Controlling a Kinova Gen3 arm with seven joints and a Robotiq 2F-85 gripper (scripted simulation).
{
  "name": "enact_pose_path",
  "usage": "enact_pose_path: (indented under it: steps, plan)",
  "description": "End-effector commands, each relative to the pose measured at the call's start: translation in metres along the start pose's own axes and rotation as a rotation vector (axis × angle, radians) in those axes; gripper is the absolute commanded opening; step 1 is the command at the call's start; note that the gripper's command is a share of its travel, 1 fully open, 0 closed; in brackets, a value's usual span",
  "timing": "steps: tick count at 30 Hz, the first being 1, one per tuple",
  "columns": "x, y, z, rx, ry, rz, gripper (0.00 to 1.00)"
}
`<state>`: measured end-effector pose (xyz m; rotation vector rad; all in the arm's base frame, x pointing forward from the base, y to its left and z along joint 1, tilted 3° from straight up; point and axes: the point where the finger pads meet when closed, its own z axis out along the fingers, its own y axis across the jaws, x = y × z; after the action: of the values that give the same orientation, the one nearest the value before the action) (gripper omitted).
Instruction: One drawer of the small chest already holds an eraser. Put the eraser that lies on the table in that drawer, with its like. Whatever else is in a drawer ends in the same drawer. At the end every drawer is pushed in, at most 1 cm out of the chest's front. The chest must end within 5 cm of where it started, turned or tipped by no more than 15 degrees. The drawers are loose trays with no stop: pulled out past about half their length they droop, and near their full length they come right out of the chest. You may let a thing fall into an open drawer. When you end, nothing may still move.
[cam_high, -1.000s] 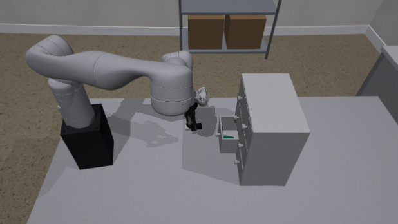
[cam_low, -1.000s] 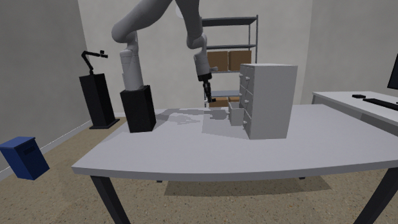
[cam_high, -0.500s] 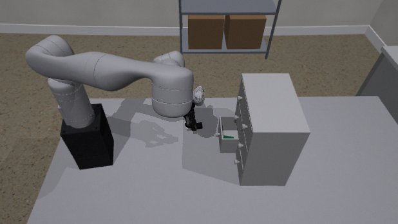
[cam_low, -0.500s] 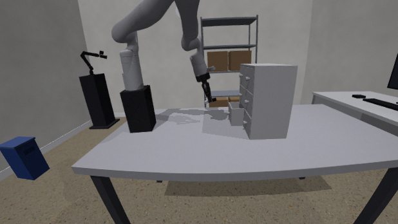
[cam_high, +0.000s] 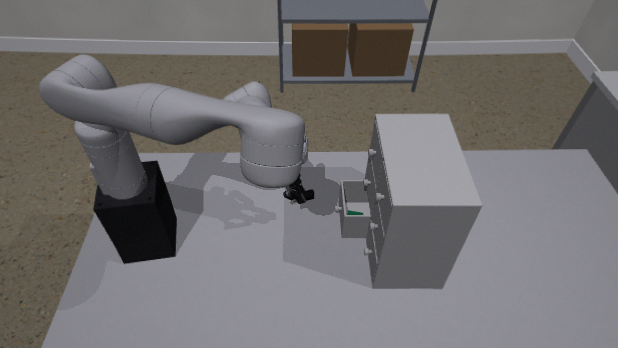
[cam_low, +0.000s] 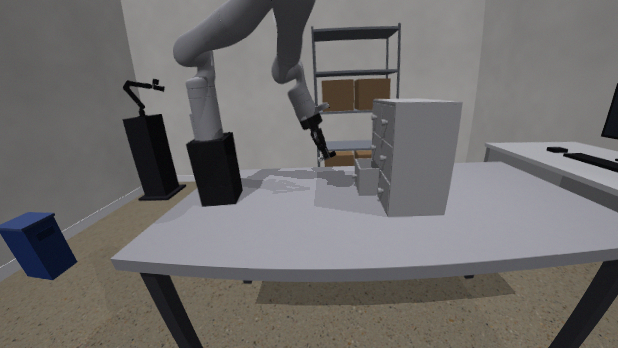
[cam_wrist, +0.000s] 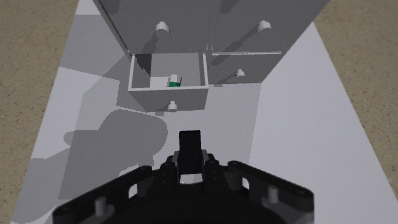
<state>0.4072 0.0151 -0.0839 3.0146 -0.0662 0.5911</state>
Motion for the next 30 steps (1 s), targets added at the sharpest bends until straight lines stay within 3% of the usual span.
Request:
enact_pose_path:
  steps: [1, 30]
  plan:
    - [-0.0032, -0.0022, 0.0000, 0.004, 0.011, -0.004, 0.19]
    - [-0.0057, -0.0021, 0.0003, 0.005, 0.210, -0.004, 0.19]
